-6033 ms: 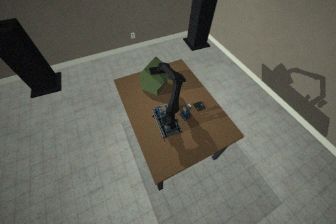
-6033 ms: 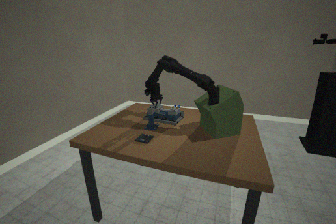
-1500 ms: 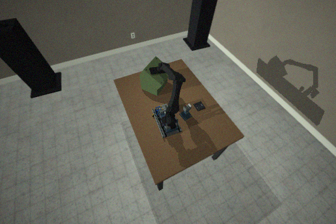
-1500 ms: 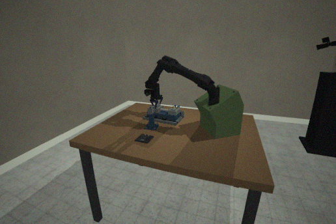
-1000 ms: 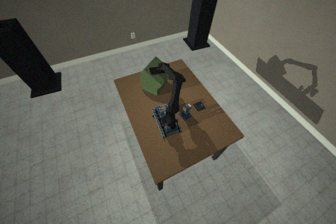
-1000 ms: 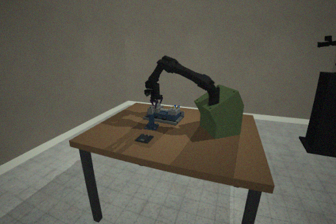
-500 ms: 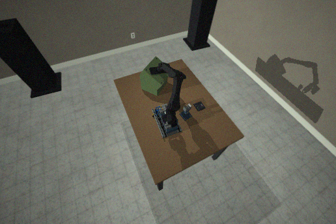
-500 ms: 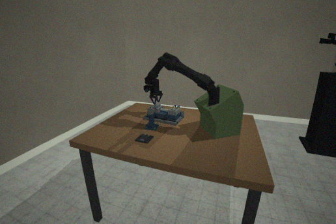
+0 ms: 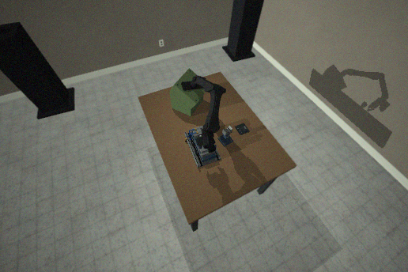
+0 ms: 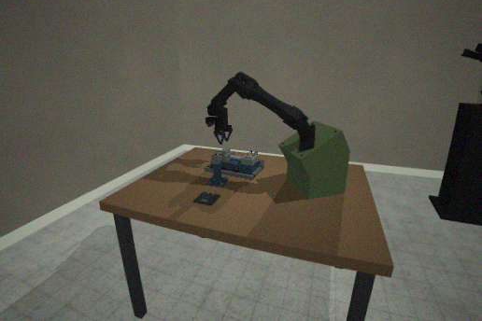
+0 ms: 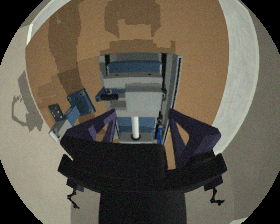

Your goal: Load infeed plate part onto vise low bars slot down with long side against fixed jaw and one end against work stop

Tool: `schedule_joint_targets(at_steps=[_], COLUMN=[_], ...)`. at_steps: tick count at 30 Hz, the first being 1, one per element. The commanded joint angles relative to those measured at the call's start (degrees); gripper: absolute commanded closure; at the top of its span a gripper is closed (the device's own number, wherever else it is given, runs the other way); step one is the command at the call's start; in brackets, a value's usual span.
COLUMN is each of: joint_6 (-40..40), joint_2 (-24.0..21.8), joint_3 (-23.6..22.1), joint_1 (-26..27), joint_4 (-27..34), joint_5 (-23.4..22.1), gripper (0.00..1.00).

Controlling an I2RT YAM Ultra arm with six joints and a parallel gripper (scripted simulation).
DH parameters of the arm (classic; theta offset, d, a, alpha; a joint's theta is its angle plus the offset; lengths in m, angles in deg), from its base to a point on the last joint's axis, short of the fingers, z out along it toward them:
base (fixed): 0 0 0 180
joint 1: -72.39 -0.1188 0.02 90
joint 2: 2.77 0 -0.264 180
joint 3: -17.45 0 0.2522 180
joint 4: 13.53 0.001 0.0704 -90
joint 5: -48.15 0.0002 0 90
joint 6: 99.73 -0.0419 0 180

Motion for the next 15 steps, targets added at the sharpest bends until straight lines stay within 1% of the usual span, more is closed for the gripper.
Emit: schedule_joint_targets(at_steps=[1, 6, 7, 15], joint_6=[0.66, 0.74, 0.70, 0.65], joint_2=[-2.48, -2.57, -2.58, -2.60], joint_3=[2.49, 2.53, 2.53, 2.52], joint_1=[1.73, 1.78, 1.78, 1.78], joint_4=[1.75, 1.94, 1.95, 1.97], joint_5=[-0.53, -0.54, -0.54, -0.54], gripper=[0.26, 0.26, 1.00, 1.00])
